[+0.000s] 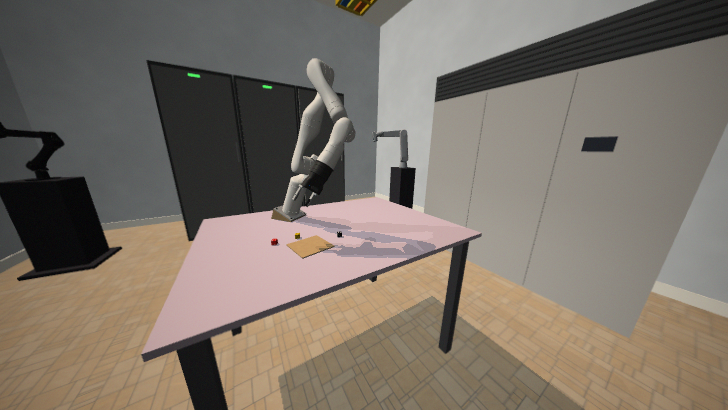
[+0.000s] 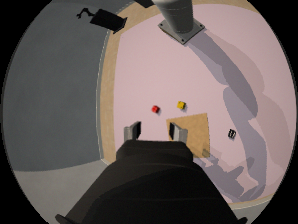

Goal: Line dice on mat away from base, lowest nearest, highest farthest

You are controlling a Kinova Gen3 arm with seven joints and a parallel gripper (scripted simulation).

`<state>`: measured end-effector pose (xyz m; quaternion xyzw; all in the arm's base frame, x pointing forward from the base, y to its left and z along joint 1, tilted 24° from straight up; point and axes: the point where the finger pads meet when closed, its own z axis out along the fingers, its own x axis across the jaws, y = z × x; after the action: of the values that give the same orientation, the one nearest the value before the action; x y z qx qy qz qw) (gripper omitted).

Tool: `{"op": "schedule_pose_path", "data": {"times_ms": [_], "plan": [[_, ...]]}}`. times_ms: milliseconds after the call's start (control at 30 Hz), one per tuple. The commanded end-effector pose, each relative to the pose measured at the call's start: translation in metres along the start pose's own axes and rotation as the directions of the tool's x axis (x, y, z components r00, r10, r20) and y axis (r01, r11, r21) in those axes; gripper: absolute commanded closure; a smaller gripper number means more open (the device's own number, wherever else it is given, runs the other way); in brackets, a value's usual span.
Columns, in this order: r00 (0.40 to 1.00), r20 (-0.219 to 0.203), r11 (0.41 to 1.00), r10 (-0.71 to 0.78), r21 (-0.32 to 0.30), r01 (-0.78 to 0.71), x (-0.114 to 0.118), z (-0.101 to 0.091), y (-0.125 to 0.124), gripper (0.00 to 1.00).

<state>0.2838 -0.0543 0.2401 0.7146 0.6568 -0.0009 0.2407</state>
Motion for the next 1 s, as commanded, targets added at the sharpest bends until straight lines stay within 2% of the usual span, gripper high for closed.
{"op": "schedule_pose_path", "data": {"times_ms": [0, 100, 200, 267, 367, 467, 600, 633, 733, 767, 867, 900, 967], "plan": [[0.997, 0.000, 0.996, 0.072, 0.057, -0.072, -0.006, 0.008, -0.011, 0.00], [0.982, -0.002, 0.972, 0.188, 0.141, -0.186, -0.011, 0.016, -0.028, 0.00], [0.946, 0.006, 0.920, 0.324, 0.232, -0.317, -0.013, 0.024, -0.045, 0.00], [0.907, 0.020, 0.865, 0.422, 0.293, -0.409, -0.014, 0.028, -0.056, 0.00], [0.822, 0.052, 0.751, 0.567, 0.377, -0.542, -0.013, 0.034, -0.070, 0.00], [0.820, 0.053, 0.749, 0.570, 0.378, -0.544, -0.013, 0.034, -0.070, 0.00], [0.656, 0.118, 0.541, 0.746, 0.467, -0.699, -0.011, 0.039, -0.081, 0.00], [0.653, 0.119, 0.538, 0.748, 0.468, -0.701, -0.011, 0.039, -0.081, 0.00], [0.498, 0.177, 0.354, 0.849, 0.509, -0.784, -0.010, 0.044, -0.083, 0.00], [0.494, 0.178, 0.349, 0.851, 0.510, -0.786, -0.010, 0.044, -0.083, 0.00], [0.321, 0.238, 0.155, 0.917, 0.529, -0.834, -0.013, 0.049, -0.079, 0.00], [0.317, 0.239, 0.151, 0.918, 0.529, -0.835, -0.013, 0.050, -0.079, 0.00], [0.197, 0.277, 0.021, 0.940, 0.531, -0.847, -0.017, 0.054, -0.074, 0.00]]}}
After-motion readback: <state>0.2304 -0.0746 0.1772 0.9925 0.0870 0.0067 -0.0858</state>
